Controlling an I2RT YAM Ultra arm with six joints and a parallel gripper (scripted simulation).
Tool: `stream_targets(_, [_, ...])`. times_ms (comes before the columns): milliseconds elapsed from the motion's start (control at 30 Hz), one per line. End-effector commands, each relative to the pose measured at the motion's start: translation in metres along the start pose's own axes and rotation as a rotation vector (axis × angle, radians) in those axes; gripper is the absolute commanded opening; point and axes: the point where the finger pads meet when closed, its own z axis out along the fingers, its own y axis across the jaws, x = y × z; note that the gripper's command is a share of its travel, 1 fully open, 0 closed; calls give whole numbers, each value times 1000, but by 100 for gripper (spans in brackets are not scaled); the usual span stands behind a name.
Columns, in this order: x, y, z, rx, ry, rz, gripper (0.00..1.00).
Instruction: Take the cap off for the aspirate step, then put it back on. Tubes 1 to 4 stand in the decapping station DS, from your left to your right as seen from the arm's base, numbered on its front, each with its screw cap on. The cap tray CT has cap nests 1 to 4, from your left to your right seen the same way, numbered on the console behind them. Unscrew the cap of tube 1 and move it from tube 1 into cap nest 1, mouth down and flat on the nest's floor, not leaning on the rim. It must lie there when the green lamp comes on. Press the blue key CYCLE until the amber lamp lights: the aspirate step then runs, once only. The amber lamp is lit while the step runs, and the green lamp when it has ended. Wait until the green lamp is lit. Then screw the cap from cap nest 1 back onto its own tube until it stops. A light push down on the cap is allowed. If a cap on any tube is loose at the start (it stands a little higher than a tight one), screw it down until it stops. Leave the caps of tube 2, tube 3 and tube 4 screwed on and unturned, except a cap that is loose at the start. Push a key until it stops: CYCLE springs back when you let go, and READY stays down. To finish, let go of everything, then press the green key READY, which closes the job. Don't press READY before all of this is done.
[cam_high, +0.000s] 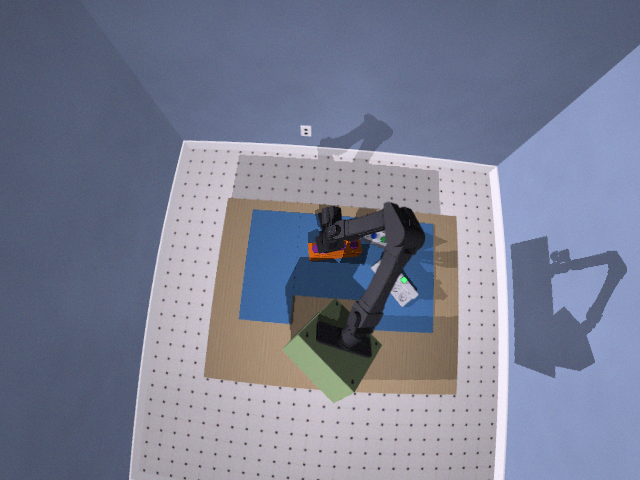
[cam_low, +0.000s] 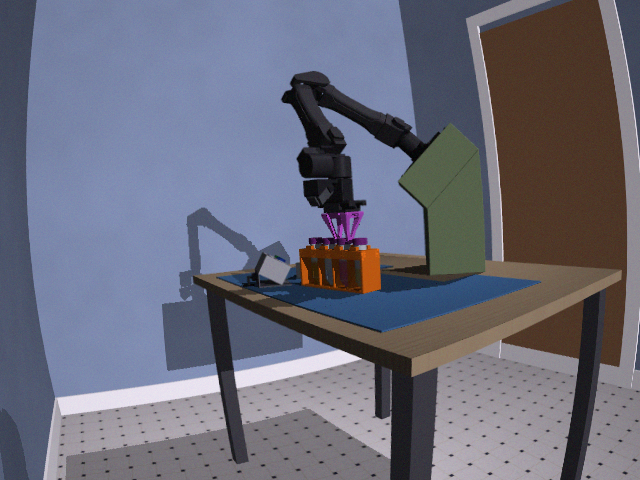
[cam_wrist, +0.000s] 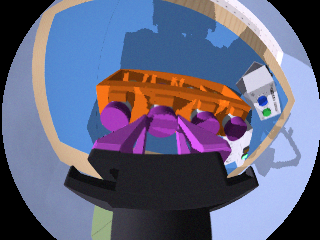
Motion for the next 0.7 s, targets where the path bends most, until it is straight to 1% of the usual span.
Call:
stream_targets(0, [-4,1,-2,-5,-11,65,0])
stream_targets(100, [-4,1,-2,-5,-11,85,0])
stream_targets(600, [-4,1,-2,-7,-10,385,0])
stream_targets(667, [-4,1,-2,-7,-10,385,0])
